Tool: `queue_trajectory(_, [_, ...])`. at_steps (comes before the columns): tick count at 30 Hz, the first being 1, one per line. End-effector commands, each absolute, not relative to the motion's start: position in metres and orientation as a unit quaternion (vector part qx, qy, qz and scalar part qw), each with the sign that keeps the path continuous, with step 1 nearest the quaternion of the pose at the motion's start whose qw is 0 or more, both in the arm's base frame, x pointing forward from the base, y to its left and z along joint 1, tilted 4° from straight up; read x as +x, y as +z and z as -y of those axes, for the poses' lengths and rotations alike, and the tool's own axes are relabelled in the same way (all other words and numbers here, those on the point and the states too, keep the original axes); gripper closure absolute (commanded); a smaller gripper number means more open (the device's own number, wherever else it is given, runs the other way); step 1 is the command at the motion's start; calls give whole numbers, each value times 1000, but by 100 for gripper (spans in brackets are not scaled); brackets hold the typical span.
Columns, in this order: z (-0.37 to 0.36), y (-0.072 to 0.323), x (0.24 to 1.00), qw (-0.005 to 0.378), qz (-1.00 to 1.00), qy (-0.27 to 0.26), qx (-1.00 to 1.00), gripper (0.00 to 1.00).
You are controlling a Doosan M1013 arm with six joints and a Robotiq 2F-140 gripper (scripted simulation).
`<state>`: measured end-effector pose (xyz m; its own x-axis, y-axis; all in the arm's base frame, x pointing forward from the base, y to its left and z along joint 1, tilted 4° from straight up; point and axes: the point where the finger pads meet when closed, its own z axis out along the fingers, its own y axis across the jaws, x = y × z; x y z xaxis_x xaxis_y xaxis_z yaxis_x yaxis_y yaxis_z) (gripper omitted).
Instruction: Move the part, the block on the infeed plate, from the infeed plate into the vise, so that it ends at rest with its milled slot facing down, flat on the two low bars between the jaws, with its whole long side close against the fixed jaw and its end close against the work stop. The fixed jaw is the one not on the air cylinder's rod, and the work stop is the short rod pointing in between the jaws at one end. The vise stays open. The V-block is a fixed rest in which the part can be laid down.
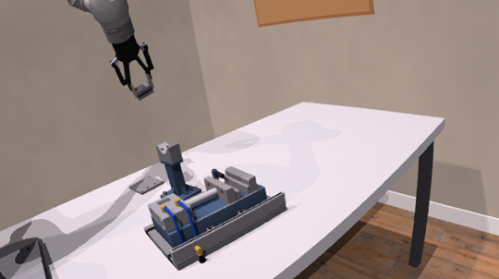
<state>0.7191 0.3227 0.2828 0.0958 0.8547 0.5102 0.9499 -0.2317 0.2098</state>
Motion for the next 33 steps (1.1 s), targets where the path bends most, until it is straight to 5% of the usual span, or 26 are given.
queue_trajectory(1, [-332, 298, 743, 92, 579, -319, -745, 100])
queue_trajectory(21, [-307, 382, 856, 93, 357, -483, -794, 100])
queue_trajectory(33, [-243, 416, 909, 79, 190, -539, -817, 100])
